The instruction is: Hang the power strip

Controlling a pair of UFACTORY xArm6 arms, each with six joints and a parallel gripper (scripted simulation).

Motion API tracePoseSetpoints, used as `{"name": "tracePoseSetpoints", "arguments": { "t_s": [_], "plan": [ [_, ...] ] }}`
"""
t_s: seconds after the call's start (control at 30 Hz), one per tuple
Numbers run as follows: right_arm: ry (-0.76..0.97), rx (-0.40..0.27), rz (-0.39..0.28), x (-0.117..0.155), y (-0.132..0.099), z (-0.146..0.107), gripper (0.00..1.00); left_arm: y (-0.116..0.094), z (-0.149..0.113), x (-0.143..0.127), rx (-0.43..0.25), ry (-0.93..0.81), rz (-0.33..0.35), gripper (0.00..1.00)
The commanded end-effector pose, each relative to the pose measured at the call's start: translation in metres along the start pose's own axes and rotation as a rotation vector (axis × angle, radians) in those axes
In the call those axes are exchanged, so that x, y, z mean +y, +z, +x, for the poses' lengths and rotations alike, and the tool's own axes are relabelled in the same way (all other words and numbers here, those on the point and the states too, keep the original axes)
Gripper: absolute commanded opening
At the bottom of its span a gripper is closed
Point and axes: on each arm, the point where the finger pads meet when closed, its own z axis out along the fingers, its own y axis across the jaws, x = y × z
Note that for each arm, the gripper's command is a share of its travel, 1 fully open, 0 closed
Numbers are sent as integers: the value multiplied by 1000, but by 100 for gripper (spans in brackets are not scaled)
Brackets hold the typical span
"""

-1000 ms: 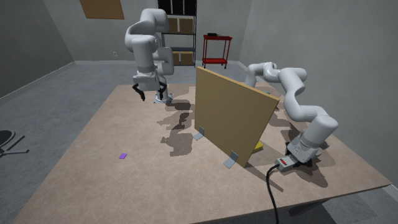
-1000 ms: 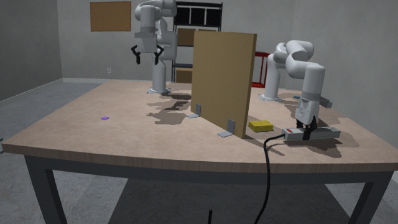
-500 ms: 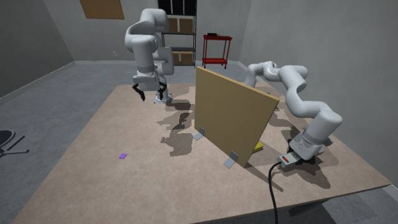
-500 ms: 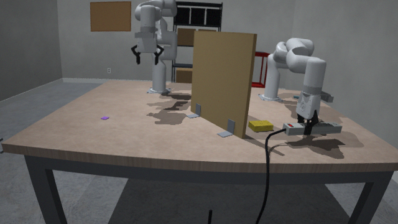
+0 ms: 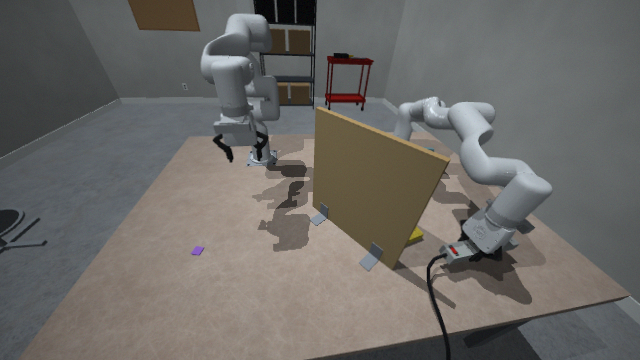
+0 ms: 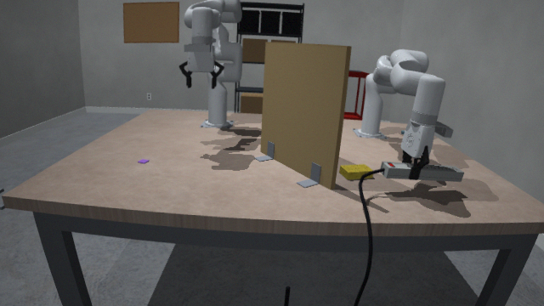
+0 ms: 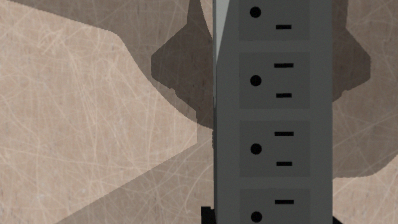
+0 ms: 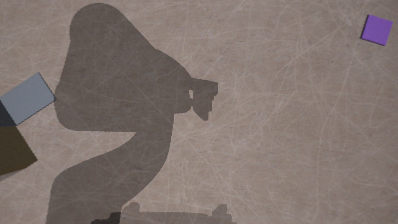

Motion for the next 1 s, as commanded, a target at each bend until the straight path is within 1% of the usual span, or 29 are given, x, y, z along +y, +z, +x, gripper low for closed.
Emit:
{"name": "tracePoseSetpoints", "arguments": {
  "t_s": [0.0, 0.07, 0.1, 0.17, 0.2, 0.27, 0.3, 0.37, 0.4, 0.47, 0.53, 0.63, 0.67, 0.73, 0.77, 0.83, 0.9, 0.93, 0.97],
  "plan": [
    [0, 5, 0, 0, -2, 1, 100, -9, -23, -12, -86, 94, 11, 0],
    [0, 5, 0, 0, -2, 1, 100, -12, -35, -22, -134, 147, 28, 0],
    [0, 5, 0, 0, -2, 1, 100, -6, -25, -17, -106, 115, 25, 0],
    [0, 5, 0, 0, -2, 1, 100, -10, -29, -17, -111, 122, 21, 0],
    [0, 5, 0, 0, -2, 1, 100, -18, -36, -18, -133, 146, 10, 0],
    [0, 5, 0, 0, -2, 1, 100, -21, -49, -27, -179, 196, 22, 0],
    [0, 5, 0, 0, -2, 1, 100, -17, -44, -25, -168, 182, 24, 0],
    [0, 5, 0, 0, -2, 1, 100, -20, -48, -27, -178, 194, 24, 0],
    [0, 5, 0, 0, -2, 1, 100, -27, -54, -29, -200, 217, 16, 0],
    [0, 5, 0, 0, -2, 1, 100, -31, -66, -39, -249, 267, 24, 0],
    [0, 5, 0, 0, -2, 1, 100, -31, -66, -39, -249, 267, 24, 0],
    [0, 5, 0, 0, -2, 1, 100, -35, -80, -51, -312, 327, 30, 0],
    [0, 5, 0, 0, -2, 1, 100, -32, -75, -48, -296, 311, 32, 0],
    [0, 5, 0, 0, -2, 1, 100, -35, -79, -50, -305, 321, 29, 0],
    [0, 5, 0, 0, -2, 1, 100, -42, -86, -53, -327, 345, 20, 0],
    [0, 5, 0, 0, -2, 1, 100, -45, -95, -62, -367, 383, 22, 0],
    [0, 5, 0, 0, -2, 1, 100, -46, -96, -63, -375, 389, 23, 0],
    [0, 5, 0, 0, -2, 1, 100, -47, -98, -65, -384, 398, 22, 0],
    [0, 5, 0, 0, -2, 1, 100, -52, -104, -69, -405, 418, 16, 0]
  ]
}}
